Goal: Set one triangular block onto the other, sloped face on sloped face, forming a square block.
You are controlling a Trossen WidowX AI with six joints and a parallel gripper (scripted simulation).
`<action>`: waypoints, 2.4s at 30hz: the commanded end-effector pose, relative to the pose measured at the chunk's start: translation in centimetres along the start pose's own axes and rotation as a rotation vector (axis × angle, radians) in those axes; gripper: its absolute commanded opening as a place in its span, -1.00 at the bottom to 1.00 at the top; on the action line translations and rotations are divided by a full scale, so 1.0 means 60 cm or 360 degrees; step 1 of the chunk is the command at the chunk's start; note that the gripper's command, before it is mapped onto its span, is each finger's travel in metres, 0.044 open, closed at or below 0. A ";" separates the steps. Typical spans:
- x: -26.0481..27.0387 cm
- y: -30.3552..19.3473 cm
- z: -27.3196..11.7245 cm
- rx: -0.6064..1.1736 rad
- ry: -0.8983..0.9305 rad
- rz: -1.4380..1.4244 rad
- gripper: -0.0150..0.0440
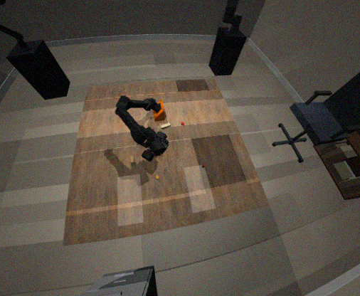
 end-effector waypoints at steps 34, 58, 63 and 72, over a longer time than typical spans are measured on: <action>0.013 -0.183 -0.099 -0.0127 0.0057 0.0140 -0.49; 0.052 -0.342 -0.114 -0.0227 0.0047 0.0134 -0.49; 0.051 -0.335 -0.105 -0.0208 0.0049 0.0136 -0.49; 0.052 -0.297 -0.042 -0.0087 0.0062 0.0143 -0.49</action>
Point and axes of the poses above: the point midway between the two fingers, 35 mm back from their tips, its own z axis out along the fingers, its own x axis across the jaws, y = z × x, the point moved 6 cm from there along -z, back along the fingers, and after that the axes turned 13 degrees about z, right-handed, at the moved point
